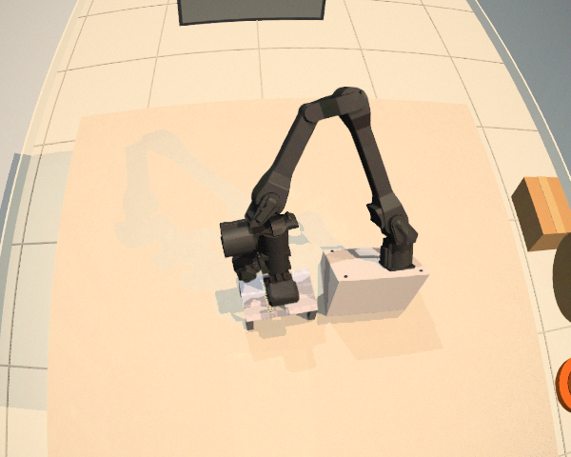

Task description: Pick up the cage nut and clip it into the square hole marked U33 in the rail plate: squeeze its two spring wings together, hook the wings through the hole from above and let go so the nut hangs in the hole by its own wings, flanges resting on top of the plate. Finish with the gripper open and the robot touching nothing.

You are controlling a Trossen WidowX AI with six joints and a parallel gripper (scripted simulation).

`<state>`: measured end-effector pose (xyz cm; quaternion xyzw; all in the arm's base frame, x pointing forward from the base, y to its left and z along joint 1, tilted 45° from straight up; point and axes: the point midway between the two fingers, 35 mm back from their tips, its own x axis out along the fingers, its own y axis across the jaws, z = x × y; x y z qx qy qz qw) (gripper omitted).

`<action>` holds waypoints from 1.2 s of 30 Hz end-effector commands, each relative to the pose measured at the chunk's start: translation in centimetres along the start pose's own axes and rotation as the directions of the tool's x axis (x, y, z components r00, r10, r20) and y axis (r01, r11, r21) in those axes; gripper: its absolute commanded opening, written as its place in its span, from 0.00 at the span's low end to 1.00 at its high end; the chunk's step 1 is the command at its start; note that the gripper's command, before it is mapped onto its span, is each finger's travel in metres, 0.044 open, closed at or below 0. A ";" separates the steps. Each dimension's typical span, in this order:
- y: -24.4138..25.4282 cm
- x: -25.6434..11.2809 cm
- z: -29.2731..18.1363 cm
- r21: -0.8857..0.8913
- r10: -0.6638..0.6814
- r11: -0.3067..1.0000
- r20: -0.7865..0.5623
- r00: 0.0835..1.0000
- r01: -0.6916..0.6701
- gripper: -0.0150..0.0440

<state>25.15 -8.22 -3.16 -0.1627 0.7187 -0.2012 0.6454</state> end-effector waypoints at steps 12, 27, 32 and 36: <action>0.2 -0.1 0.1 0.001 -0.032 0.999 0.003 0.999 0.032 0.30; 0.3 0.0 0.1 0.002 -0.063 0.998 0.003 0.998 0.063 0.30; 0.4 0.0 0.1 0.002 -0.078 0.997 0.003 0.997 0.078 0.30; 0.4 0.0 0.1 0.002 -0.084 0.996 0.003 0.996 0.084 0.30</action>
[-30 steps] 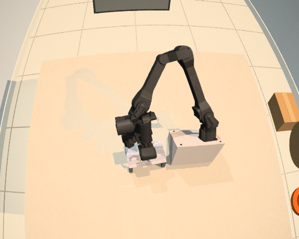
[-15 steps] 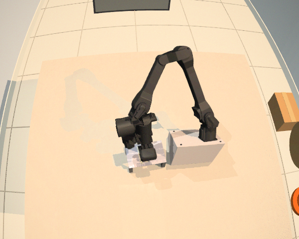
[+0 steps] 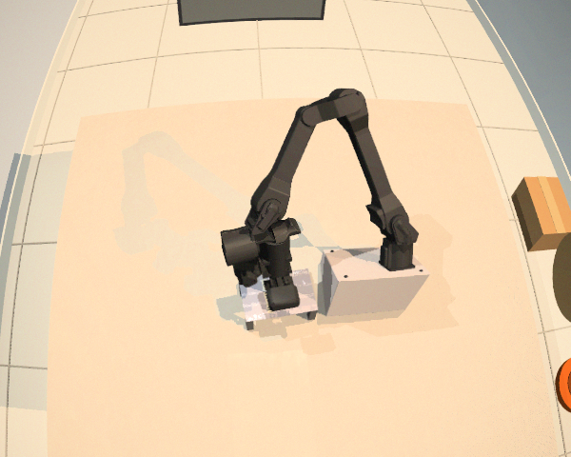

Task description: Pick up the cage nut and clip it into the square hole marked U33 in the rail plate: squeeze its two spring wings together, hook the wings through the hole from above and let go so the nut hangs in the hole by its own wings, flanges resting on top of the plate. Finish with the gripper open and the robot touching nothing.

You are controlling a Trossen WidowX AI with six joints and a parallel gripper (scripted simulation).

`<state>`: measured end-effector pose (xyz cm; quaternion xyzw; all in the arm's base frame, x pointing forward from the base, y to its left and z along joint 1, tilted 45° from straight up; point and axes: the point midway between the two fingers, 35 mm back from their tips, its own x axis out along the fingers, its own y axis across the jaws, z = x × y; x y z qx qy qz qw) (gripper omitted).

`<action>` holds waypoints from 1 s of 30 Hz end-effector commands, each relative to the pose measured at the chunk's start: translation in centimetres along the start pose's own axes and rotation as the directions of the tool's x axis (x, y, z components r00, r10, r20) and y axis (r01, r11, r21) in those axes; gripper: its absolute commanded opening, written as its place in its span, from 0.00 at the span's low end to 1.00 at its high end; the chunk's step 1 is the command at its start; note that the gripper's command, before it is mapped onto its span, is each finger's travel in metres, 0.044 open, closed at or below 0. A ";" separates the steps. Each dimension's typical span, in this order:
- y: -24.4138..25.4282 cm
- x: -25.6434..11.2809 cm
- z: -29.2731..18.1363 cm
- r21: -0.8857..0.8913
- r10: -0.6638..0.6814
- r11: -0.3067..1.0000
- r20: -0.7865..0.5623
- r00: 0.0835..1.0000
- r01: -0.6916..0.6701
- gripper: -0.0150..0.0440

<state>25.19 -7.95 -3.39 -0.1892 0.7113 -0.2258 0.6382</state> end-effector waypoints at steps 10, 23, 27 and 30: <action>0.2 0.0 0.0 0.001 -0.035 0.999 0.002 0.999 0.035 0.30; 0.3 0.0 0.0 0.002 -0.071 0.998 0.001 0.998 0.071 0.30; 0.3 0.0 0.0 0.002 -0.077 0.997 0.001 0.997 0.077 0.30; 0.4 0.0 0.0 0.002 -0.085 0.996 0.002 0.996 0.085 0.30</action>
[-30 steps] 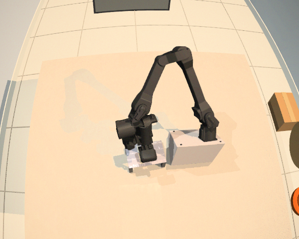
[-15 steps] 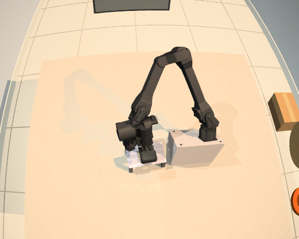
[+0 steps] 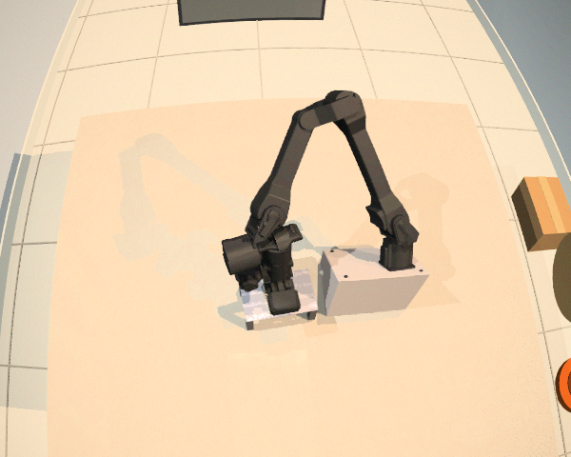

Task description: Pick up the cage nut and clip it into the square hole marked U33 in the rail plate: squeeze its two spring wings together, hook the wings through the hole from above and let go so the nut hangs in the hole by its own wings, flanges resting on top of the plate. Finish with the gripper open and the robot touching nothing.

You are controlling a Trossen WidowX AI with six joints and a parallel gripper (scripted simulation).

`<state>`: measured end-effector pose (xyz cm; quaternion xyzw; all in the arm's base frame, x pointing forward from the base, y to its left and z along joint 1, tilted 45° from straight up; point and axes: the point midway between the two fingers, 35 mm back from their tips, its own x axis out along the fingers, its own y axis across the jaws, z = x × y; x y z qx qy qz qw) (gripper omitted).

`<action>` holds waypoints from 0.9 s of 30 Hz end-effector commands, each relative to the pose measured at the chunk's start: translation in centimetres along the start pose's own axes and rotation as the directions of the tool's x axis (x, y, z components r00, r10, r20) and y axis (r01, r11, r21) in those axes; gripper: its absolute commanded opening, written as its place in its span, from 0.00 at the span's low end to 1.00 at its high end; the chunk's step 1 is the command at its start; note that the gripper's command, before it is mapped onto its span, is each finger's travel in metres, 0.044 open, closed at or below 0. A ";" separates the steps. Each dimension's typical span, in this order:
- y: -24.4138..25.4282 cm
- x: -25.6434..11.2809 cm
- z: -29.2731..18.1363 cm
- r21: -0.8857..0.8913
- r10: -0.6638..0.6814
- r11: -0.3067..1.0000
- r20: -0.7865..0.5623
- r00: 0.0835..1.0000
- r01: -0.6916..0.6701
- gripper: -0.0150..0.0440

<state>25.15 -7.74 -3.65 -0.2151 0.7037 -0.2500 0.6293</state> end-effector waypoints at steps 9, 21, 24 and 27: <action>0.0 -0.1 0.0 0.000 0.002 1.000 0.002 1.000 -0.002 0.30; 0.0 0.0 0.0 0.000 -0.007 1.000 0.001 1.000 0.007 0.30; 0.1 0.0 0.0 0.001 -0.019 1.000 0.002 1.000 0.019 0.30; 0.1 0.0 0.0 0.001 -0.030 1.000 0.002 1.000 0.030 0.30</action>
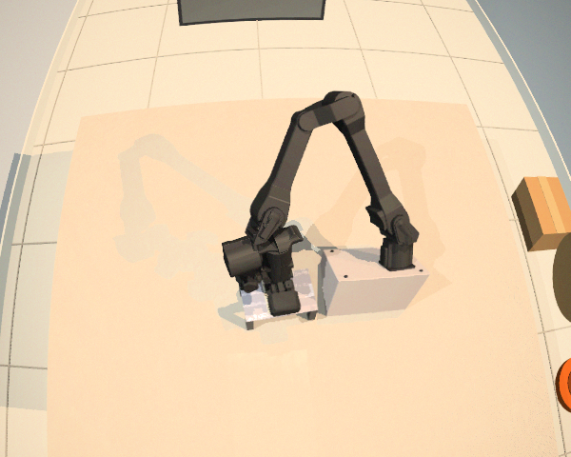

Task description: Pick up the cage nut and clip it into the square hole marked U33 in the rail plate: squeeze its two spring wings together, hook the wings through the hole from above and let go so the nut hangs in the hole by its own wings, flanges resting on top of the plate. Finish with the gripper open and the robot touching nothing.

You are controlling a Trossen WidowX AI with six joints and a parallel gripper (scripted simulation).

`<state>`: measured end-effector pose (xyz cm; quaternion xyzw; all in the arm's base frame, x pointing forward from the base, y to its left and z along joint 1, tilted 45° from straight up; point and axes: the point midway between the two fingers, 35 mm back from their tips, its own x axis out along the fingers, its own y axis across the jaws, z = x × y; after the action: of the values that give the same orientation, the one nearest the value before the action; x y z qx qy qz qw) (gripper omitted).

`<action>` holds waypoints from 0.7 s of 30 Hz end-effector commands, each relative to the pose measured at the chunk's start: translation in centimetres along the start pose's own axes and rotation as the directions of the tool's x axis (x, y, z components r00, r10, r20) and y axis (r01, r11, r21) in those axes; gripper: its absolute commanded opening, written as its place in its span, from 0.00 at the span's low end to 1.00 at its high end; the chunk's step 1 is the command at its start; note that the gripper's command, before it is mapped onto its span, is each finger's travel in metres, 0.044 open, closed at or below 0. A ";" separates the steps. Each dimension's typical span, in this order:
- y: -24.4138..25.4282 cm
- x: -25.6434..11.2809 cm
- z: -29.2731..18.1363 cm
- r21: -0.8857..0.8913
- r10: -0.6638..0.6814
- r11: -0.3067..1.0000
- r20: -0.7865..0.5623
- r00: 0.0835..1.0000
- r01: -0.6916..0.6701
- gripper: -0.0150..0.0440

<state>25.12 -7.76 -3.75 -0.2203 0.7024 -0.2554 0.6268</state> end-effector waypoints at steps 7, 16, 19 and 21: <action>0.1 -0.1 0.1 0.001 -0.030 1.000 0.003 1.000 0.030 0.30; 0.3 -0.1 0.1 0.001 -0.055 0.998 0.003 0.998 0.055 0.30; 0.3 -0.1 0.1 0.001 -0.063 0.998 0.004 0.998 0.063 0.30; 0.3 -0.1 0.1 0.001 -0.068 0.998 0.004 0.998 0.068 0.30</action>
<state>25.12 -7.57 -3.94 -0.2403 0.6955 -0.2733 0.6196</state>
